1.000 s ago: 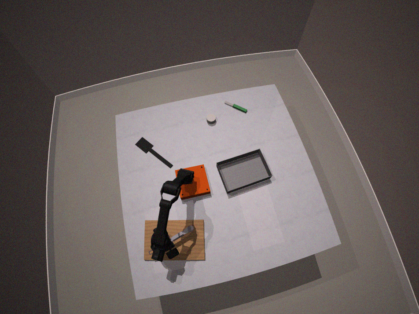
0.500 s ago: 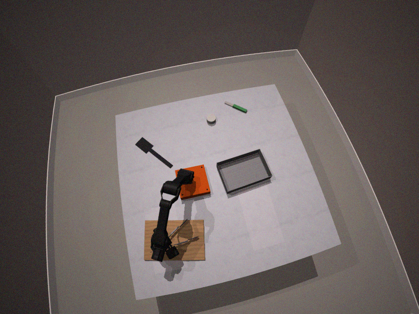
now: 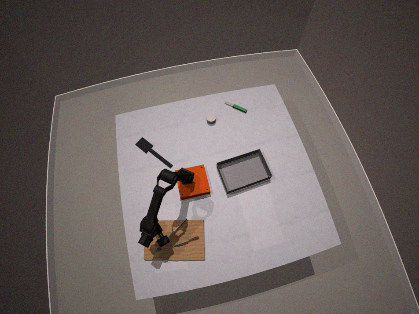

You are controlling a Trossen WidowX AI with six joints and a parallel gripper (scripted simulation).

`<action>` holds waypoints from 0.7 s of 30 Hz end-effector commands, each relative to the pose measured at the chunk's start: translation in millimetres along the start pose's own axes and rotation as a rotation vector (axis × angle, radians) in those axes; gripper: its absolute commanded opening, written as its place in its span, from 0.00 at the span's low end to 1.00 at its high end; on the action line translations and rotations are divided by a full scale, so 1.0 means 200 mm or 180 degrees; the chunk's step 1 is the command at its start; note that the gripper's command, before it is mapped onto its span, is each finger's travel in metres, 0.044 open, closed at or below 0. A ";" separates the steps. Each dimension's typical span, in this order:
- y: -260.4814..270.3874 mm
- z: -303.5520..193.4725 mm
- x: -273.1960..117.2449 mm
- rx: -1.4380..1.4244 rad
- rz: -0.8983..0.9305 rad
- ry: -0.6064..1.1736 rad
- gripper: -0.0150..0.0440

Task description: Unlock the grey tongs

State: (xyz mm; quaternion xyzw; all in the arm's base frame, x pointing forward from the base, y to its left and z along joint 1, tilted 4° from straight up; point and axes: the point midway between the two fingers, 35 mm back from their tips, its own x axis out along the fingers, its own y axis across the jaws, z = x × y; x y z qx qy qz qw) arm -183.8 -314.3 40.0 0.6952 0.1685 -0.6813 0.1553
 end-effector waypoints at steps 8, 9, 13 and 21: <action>-0.35 -0.05 -0.06 0.0035 -0.0040 0.0016 1.00; -0.35 -0.05 -0.09 0.0042 -0.0039 0.0014 1.00; -0.35 -0.04 -0.26 0.0095 -0.0031 0.0003 1.00; -0.35 -0.05 -0.31 0.0112 -0.0029 0.0000 1.00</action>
